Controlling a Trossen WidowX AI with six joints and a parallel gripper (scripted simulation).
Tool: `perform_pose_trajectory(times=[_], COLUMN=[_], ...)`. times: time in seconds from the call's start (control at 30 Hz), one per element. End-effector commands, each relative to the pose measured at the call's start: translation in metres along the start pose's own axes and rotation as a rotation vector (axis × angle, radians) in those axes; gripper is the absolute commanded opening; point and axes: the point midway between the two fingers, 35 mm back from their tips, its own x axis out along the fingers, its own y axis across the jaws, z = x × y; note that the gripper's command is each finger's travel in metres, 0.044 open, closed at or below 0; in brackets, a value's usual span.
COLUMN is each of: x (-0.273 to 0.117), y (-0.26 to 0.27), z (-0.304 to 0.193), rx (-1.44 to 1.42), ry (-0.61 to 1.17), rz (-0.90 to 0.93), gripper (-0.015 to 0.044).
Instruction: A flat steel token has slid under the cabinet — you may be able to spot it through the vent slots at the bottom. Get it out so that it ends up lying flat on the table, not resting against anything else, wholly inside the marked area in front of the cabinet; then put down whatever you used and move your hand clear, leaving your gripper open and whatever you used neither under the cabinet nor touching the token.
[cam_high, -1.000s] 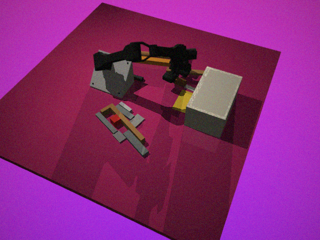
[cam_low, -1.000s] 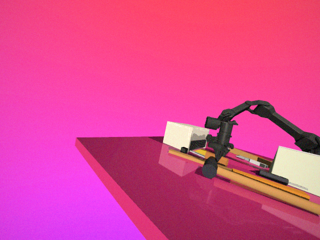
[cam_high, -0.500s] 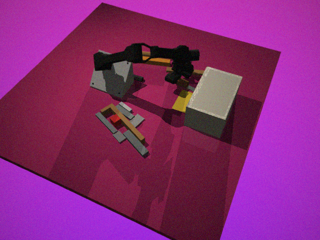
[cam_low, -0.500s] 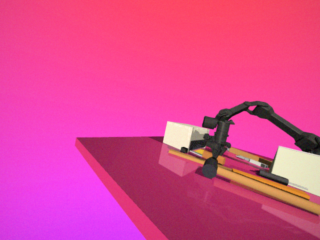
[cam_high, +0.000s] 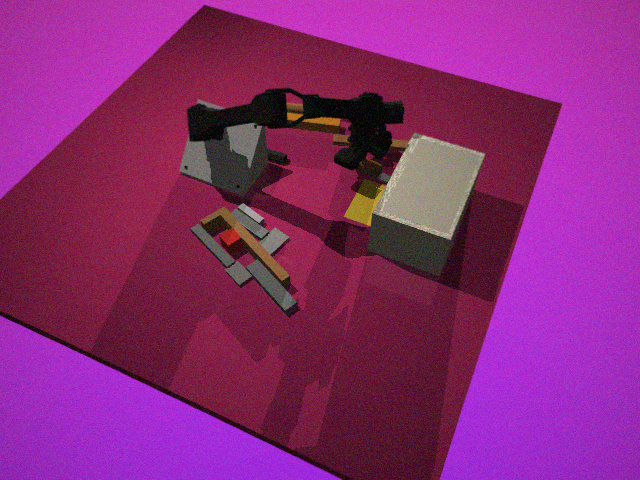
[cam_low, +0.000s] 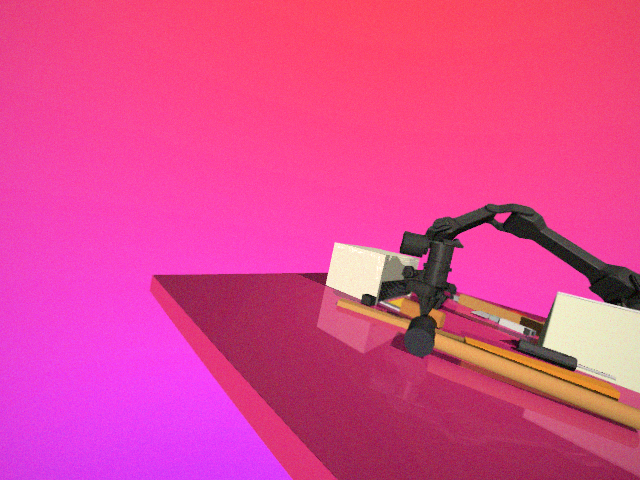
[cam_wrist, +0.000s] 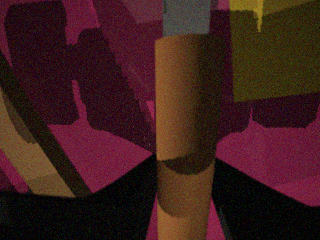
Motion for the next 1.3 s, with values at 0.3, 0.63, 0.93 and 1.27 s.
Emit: perform_pose_trajectory(times=[0.3,0.63,0.93,1.27], x=[0.0,0.002,0.002,0.002], y=[0.001,-0.009,-0.017,-0.025], z=[0.014,0.014,0.014,0.014], rx=[-0.002,-0.002,-0.002,-0.002], ry=[-0.002,-0.002,-0.002,-0.002], rz=[0.002,0.001,0.001,0.0], gripper=[0.0,0.0,0.0,0.0])
